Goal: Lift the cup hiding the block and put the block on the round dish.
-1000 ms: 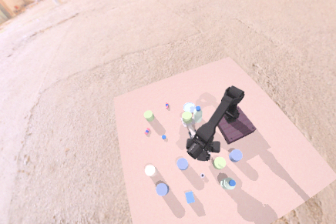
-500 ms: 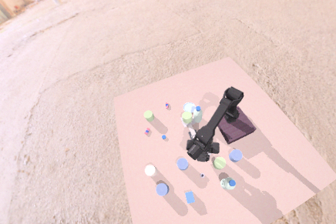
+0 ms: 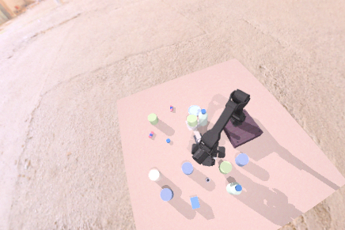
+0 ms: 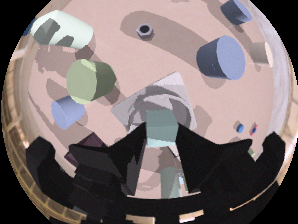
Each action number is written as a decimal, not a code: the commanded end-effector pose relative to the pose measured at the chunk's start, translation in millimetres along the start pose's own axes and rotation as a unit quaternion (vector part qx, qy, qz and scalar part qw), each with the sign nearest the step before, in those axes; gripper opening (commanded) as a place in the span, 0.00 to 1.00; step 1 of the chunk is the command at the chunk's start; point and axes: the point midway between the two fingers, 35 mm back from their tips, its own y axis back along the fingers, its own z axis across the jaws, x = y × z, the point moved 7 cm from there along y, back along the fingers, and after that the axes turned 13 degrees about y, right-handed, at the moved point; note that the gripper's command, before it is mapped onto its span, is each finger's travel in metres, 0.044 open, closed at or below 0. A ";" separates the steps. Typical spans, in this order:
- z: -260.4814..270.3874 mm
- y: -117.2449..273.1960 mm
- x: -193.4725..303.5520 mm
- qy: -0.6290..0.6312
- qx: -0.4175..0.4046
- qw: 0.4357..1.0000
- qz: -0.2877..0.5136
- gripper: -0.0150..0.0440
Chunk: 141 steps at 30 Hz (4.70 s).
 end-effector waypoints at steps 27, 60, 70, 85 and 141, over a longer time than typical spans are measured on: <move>-1.5 94.5 1.3 0.001 0.001 1.000 -0.001 0.25; -78.1 57.8 157.8 -0.007 0.018 1.000 -0.009 0.25; -81.2 46.0 220.3 -0.012 0.022 1.000 0.004 0.25; -74.8 33.6 291.8 0.005 0.040 0.999 0.020 0.25; -37.3 -58.7 375.1 -0.001 0.001 1.000 0.013 0.61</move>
